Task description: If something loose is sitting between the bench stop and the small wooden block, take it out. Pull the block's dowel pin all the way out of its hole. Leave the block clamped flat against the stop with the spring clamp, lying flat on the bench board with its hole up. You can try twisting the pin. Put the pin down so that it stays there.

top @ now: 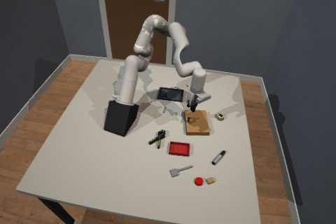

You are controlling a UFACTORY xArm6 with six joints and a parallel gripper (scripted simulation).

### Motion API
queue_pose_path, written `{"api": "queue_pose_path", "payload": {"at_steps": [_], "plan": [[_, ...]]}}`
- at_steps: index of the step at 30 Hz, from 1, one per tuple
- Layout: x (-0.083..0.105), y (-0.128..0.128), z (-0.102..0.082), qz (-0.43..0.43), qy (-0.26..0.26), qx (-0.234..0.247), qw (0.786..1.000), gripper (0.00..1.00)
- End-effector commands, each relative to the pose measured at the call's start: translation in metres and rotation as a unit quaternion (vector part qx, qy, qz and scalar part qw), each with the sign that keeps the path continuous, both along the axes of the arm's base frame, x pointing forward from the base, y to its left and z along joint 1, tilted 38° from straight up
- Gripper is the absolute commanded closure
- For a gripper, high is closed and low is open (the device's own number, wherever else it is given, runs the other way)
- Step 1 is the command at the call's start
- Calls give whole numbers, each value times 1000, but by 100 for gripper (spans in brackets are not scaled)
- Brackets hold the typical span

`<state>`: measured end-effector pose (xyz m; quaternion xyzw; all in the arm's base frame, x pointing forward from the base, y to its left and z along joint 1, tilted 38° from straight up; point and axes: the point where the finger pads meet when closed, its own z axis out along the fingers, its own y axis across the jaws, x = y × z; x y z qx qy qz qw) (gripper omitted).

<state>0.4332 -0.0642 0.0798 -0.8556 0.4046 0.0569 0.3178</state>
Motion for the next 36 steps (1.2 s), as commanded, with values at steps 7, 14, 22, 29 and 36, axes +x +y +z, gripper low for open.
{"api": "queue_pose_path", "payload": {"at_steps": [7,14,22,29,36], "plan": [[1,-1,1,131,-102,-26,986,100],[1,-1,1,183,-140,-36,972,100],[1,-1,1,245,-186,-49,950,100],[1,-1,1,272,-205,-54,939,100],[1,-1,0,293,-221,-58,928,100]]}}
